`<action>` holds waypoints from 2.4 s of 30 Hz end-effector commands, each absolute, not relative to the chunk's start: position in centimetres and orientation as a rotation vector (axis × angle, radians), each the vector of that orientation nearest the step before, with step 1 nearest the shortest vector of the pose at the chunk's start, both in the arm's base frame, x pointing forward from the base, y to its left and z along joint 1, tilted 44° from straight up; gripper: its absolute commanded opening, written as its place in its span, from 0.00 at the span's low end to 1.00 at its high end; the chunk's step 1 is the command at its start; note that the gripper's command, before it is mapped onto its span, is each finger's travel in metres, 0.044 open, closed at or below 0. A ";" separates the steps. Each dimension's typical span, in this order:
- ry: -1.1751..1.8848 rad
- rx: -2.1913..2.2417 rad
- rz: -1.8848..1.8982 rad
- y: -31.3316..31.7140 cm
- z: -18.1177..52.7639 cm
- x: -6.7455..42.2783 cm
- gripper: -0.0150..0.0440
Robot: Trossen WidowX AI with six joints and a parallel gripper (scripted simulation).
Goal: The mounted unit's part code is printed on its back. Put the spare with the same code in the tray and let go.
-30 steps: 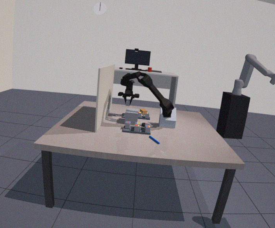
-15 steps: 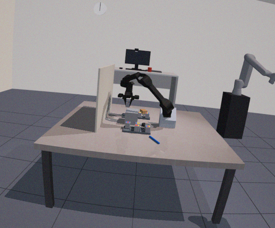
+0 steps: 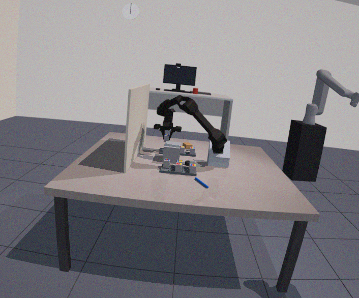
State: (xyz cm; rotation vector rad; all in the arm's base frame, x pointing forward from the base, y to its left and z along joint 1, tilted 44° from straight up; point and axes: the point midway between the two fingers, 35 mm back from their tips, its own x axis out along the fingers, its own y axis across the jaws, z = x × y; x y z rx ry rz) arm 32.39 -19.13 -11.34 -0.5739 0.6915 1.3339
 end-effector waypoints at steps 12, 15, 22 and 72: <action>0.690 -0.568 1.330 -18.2 -12.3 32.5 0.25; 0.690 -0.568 1.330 -18.0 -12.5 32.5 0.25; 0.689 -0.568 1.330 -17.5 -12.9 32.5 0.25; 0.686 -0.571 1.336 -14.6 -15.4 32.3 0.30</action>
